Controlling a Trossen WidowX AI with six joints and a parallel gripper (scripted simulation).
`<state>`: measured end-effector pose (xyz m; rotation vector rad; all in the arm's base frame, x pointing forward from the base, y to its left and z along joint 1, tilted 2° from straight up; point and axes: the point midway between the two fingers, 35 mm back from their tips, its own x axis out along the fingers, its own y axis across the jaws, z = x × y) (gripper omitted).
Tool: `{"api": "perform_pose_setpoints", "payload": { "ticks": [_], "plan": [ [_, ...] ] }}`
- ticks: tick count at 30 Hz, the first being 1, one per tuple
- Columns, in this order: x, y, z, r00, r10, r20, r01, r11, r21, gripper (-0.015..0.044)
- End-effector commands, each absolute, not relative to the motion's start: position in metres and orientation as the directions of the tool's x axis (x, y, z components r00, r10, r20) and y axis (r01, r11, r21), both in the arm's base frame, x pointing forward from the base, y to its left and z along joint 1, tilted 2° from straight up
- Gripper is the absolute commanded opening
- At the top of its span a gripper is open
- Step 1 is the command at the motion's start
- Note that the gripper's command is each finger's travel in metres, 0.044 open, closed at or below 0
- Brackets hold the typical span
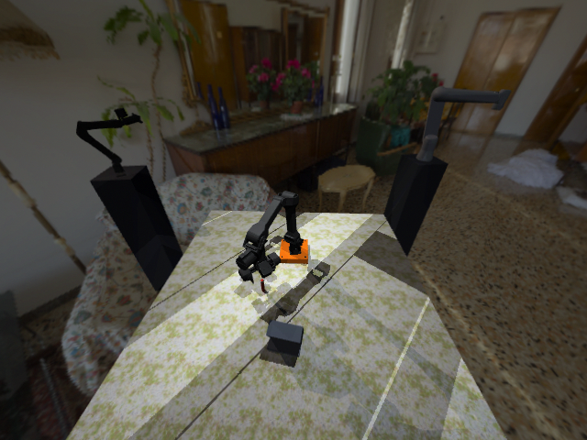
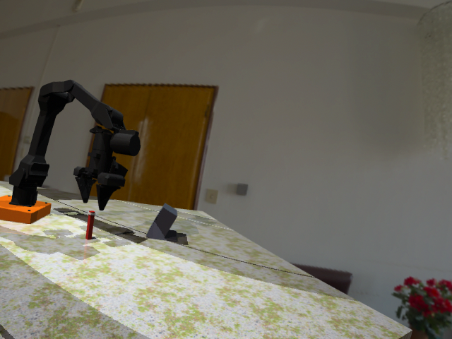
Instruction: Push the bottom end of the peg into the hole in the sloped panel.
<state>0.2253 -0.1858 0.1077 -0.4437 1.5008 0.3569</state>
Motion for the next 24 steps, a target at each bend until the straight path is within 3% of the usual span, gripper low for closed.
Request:
{"api": "perform_pose_setpoints", "payload": {
  "ticks": [1,24],
  "plan": [
    [0.226,-0.187,0.101,0.042,-0.047,-0.998,-0.494,0.867,-0.062,0.0440],
    [0.228,-0.188,0.063,0.042,-0.047,-0.998,-0.494,0.867,-0.062,0.0440]
  ]
}}
